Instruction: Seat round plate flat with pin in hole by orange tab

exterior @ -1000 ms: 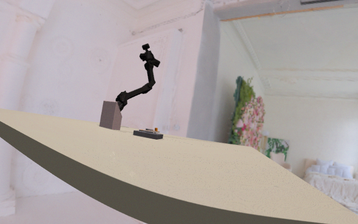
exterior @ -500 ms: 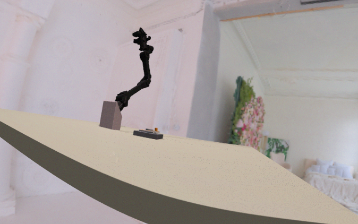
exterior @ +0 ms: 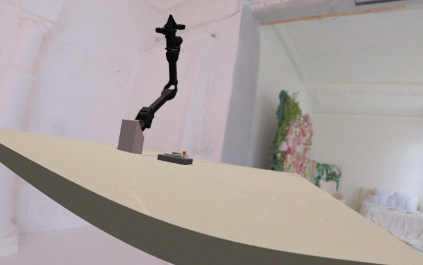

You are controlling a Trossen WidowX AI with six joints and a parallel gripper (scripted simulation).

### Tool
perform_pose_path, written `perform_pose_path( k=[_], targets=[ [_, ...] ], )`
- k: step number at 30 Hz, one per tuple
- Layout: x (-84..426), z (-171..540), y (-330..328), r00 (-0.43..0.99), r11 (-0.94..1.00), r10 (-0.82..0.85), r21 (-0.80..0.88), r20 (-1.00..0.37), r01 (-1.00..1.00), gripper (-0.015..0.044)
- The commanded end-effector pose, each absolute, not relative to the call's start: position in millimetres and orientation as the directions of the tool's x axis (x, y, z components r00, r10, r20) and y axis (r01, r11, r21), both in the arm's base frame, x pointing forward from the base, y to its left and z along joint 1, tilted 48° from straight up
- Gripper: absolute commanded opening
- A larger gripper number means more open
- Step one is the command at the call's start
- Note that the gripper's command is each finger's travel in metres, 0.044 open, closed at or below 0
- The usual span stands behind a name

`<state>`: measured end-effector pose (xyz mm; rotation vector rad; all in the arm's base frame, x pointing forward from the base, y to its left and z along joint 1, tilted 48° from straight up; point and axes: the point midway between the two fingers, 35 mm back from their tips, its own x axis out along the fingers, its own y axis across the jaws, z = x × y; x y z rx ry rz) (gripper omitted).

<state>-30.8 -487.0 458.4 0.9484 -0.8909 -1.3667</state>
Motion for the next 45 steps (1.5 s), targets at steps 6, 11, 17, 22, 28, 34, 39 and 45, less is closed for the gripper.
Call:
perform_pose_path(
  k=[6, 11, 17, 22, 28, 34, 39, 45],
  targets=[
    [82.5, 335.4, -505.5, 0.311, -0.084, -0.879, 0.758, -0.362, 0.647, 0.0],
    [145.7, 269.0, -490.2, 0.443, 0.0, -0.727, 0.645, -0.525, 0.764, 0.0],
    [209.0, 200.0, -453.4, 0.543, 0.168, -0.504, 0.54, -0.671, 0.824, 0.0],
    [263.9, 134.2, -394.8, 0.582, 0.385, -0.227, 0.477, -0.781, 0.79, 0.0],
    [304.2, 75.5, -311.5, 0.541, 0.627, 0.086, 0.467, -0.837, 0.623, 0.0],
    [322.9, 27.4, -220.1, 0.412, 0.74, 0.393, 0.549, -0.822, 0.389, 0.0],
    [319.3, -5.7, -128.0, 0.22, 0.715, 0.646, 0.681, -0.731, 0.158, 0.0],
    [309.7, -17.1, -96.0, 0.136, 0.673, 0.723, 0.735, -0.677, 0.082, 0.0]
  ],
)
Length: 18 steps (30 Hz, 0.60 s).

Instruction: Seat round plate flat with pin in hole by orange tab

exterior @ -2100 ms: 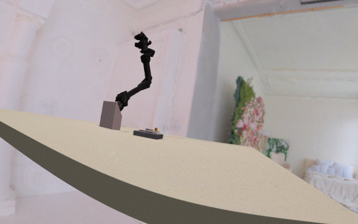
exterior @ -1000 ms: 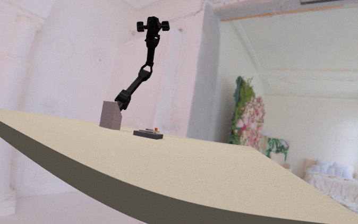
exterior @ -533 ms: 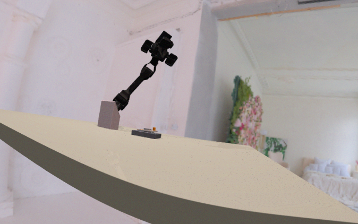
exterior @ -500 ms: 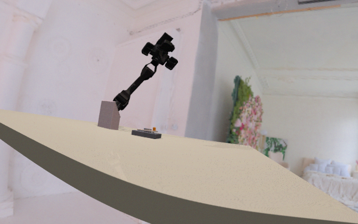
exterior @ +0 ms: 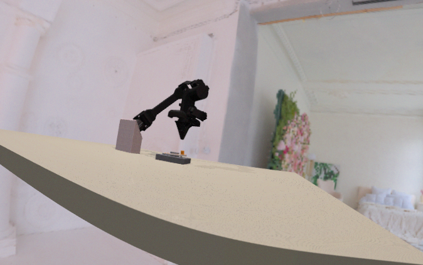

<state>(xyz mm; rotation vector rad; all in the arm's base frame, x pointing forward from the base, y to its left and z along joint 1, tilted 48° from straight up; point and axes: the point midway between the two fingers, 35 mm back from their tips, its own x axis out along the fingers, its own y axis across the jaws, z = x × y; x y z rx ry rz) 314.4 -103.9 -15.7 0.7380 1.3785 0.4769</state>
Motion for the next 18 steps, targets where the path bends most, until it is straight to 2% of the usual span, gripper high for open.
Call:
perform_pose_path(
  k=[1, 18],
  targets=[
    [309.7, -17.1, -96.0, 0.136, 0.673, 0.723, 0.735, -0.677, 0.082, 0.0],
    [319.5, -46.4, -58.5, 0.136, 0.671, 0.725, 0.737, -0.676, 0.081, 0.0]
  ],
)
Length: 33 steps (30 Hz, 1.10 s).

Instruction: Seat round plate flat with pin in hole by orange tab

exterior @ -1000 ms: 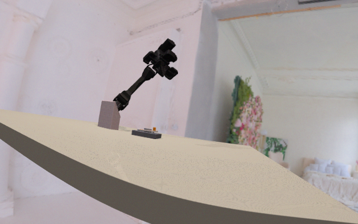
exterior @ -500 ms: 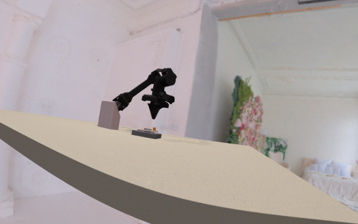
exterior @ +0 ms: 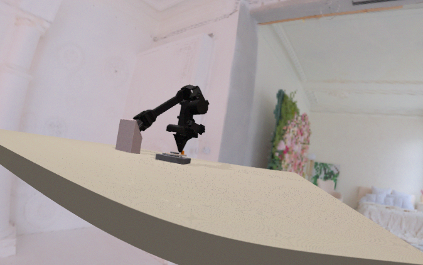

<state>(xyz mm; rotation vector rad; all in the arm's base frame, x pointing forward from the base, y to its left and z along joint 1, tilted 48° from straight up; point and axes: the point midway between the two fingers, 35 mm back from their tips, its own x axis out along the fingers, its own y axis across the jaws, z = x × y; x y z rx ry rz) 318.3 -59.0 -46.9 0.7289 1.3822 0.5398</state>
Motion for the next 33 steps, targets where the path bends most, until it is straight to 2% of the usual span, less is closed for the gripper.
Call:
perform_pose_path(
  k=[1, 33],
  targets=[
    [320.4, -45.4, -57.8, 0.136, 0.671, 0.725, 0.737, -0.676, 0.081, 0.0],
    [330.5, -19.5, -44.4, 0.137, 0.671, 0.725, 0.737, -0.675, 0.081, 0.0]
  ],
)
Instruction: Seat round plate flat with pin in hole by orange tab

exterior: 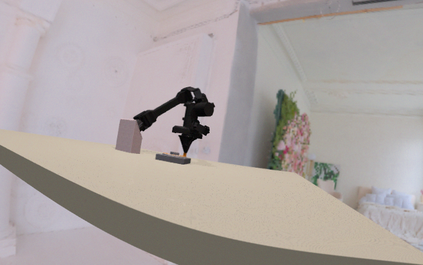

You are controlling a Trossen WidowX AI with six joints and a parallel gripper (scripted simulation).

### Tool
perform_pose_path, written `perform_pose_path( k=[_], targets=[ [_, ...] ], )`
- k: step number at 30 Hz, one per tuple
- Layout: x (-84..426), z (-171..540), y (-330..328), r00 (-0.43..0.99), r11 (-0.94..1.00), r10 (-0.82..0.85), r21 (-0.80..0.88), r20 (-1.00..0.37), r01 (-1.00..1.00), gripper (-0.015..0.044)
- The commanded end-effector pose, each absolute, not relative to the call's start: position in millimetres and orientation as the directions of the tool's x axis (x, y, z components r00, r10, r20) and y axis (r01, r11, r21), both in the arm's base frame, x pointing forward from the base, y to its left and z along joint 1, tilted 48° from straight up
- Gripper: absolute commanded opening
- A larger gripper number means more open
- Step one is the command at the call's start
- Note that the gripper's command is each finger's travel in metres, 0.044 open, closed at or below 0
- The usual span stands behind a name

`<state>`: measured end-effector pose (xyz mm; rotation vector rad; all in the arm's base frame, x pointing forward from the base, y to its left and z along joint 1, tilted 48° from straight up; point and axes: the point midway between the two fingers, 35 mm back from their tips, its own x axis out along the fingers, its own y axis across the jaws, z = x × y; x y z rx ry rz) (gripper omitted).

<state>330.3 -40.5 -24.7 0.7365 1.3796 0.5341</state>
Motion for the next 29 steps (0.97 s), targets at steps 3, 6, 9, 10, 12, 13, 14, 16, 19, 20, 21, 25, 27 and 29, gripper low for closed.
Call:
perform_pose_path(
  k=[3, 6, 9, 10, 12, 13, 14, 16, 19, 20, 21, 25, 27, 29],
  targets=[
    [328.1, -9.0, -56.8, 0.137, 0.672, 0.724, 0.736, -0.676, 0.082, 0.0],
    [323.1, 3.1, -68.5, 0.136, 0.672, 0.724, 0.736, -0.676, 0.082, 0.0],
    [319.9, 8.5, -73.8, 0.136, 0.672, 0.724, 0.736, -0.676, 0.082, 0.0],
    [319.8, 8.2, -74.0, 0.136, 0.672, 0.724, 0.736, -0.676, 0.082, 0.0],
    [320.8, 2.8, -68.8, 0.136, 0.667, 0.727, 0.739, -0.673, 0.092, 0.0],
    [320.8, 2.8, -68.8, 0.136, 0.667, 0.727, 0.739, -0.673, 0.092, 0.0],
    [320.8, 2.8, -68.8, 0.136, 0.667, 0.727, 0.739, -0.673, 0.092, 0.0],
    [320.8, 2.8, -68.8, 0.136, 0.667, 0.727, 0.739, -0.673, 0.092, 0.0],
    [320.8, 2.8, -68.8, 0.136, 0.667, 0.727, 0.739, -0.673, 0.092, 0.0],
    [320.8, 2.8, -68.8, 0.136, 0.667, 0.727, 0.739, -0.673, 0.092, 0.0],
    [320.8, 2.8, -68.8, 0.136, 0.667, 0.727, 0.739, -0.673, 0.092, 0.0],
    [320.8, 2.8, -68.8, 0.136, 0.667, 0.727, 0.739, -0.673, 0.092, 0.0],
    [320.8, 2.8, -68.8, 0.136, 0.667, 0.727, 0.739, -0.673, 0.092, 0.0],
    [320.8, 2.8, -68.8, 0.136, 0.667, 0.727, 0.739, -0.673, 0.092, 0.0]
  ],
)
